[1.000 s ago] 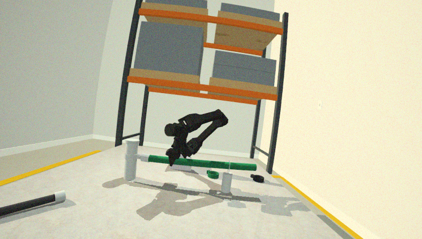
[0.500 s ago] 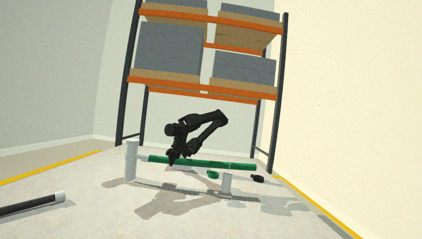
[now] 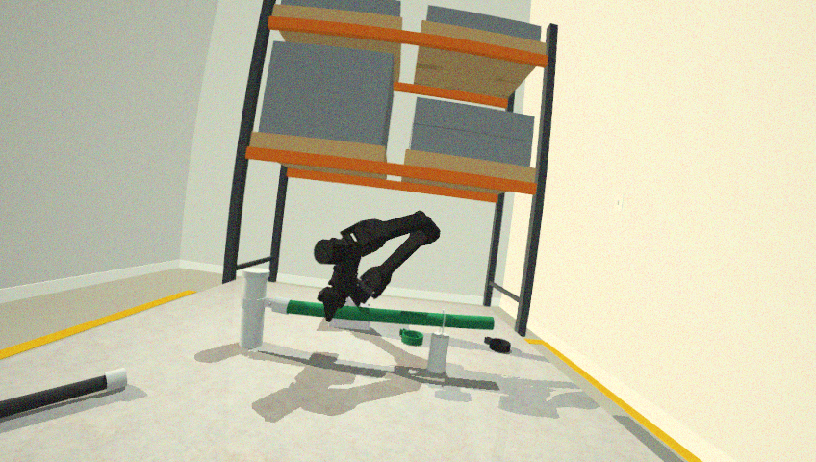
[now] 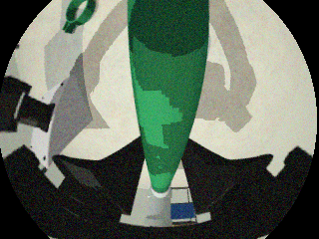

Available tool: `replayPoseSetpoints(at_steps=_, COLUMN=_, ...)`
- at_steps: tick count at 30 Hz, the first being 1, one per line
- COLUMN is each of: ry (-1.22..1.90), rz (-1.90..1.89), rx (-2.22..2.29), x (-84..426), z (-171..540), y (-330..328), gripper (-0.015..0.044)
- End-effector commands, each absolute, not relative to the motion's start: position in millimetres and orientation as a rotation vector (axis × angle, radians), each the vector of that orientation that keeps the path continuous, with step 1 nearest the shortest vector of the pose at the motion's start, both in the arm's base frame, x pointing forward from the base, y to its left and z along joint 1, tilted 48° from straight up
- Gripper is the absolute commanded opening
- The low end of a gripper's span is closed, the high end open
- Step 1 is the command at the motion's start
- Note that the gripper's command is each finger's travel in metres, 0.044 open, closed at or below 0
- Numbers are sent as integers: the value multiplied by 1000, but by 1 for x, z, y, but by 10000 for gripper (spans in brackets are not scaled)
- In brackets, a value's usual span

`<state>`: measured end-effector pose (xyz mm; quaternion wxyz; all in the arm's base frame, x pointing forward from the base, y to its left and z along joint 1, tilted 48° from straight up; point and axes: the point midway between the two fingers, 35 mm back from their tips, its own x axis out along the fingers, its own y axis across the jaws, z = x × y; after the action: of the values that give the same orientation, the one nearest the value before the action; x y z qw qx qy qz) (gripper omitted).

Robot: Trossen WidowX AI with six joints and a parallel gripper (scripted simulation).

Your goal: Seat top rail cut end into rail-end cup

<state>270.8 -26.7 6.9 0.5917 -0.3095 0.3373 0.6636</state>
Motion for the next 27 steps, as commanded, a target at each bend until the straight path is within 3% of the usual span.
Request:
replayPoseSetpoints(at_steps=1, ry=790, rz=1531, rx=-734, x=273, z=7, y=-35, gripper=0)
replayPoseSetpoints(at_steps=27, ry=790, rz=1531, rx=-735, x=275, z=-4, y=-51, gripper=0)
